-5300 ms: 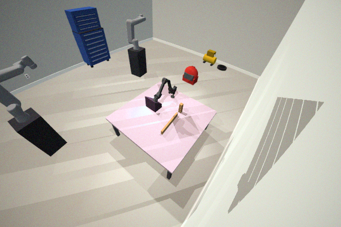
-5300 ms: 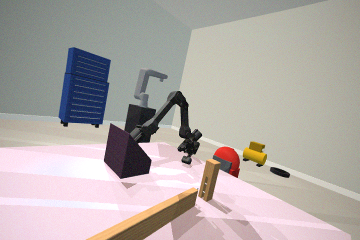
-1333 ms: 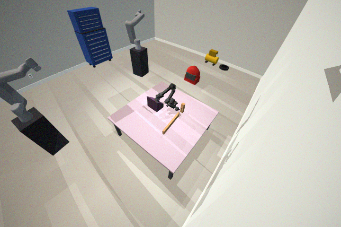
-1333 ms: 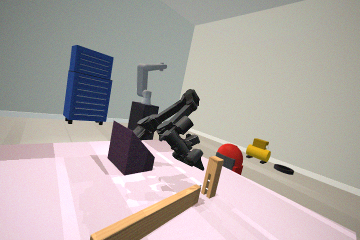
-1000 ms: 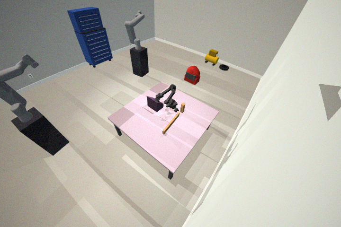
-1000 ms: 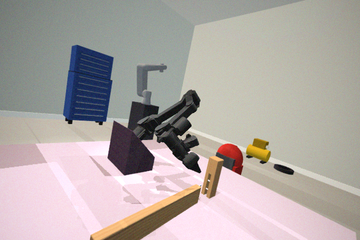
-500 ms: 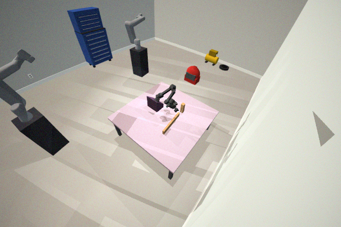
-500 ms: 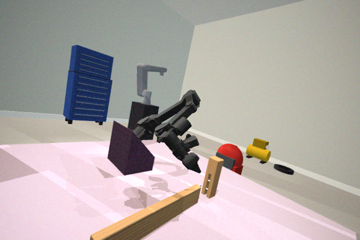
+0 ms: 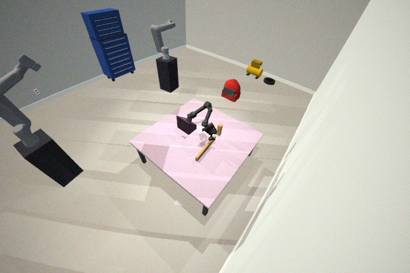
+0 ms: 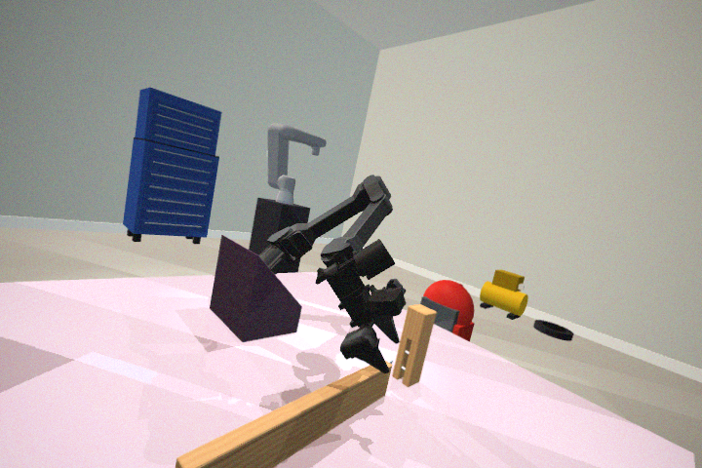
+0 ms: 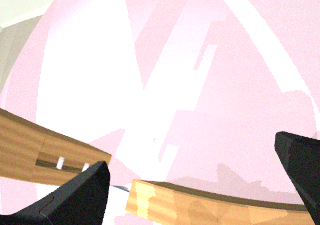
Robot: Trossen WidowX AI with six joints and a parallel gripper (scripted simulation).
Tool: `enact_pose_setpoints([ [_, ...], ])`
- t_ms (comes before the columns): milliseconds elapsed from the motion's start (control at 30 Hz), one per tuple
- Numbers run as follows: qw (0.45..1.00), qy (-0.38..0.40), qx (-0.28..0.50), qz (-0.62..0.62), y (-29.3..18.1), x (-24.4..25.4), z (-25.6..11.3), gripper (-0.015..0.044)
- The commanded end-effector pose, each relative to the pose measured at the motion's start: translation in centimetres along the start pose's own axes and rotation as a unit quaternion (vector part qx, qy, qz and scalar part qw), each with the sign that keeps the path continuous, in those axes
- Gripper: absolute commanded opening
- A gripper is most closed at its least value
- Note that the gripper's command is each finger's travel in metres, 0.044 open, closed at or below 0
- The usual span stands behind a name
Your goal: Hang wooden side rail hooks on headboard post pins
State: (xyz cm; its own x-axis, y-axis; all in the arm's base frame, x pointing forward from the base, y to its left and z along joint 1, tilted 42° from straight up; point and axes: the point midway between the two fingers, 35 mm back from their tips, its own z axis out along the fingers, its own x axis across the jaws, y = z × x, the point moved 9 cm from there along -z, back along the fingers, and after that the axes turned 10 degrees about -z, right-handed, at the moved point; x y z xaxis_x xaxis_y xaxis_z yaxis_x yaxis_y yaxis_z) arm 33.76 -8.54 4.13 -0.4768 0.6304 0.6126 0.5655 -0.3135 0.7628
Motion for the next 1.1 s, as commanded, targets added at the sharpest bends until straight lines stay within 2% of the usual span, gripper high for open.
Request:
enact_pose_setpoints([
  [0,0.989,-0.043,0.025,0.137,1.1,-1.6,0.5,0.044],
  [167,0.951,-0.094,0.057,0.29,2.0,-2.7,0.7,0.044],
  [367,0.87,-0.16,0.093,0.456,3.1,-3.1,0.5,0.044],
  [567,0.757,-0.232,0.126,0.598,4.3,-2.4,-0.1,0.044],
  [833,0.571,-0.328,0.163,0.734,6.3,-0.1,-1.6,0.044],
  [900,0.554,-0.336,0.166,0.743,6.5,0.2,-1.8,0.044],
  [1067,0.554,-0.336,0.166,0.743,6.5,0.2,-1.8,0.044],
])
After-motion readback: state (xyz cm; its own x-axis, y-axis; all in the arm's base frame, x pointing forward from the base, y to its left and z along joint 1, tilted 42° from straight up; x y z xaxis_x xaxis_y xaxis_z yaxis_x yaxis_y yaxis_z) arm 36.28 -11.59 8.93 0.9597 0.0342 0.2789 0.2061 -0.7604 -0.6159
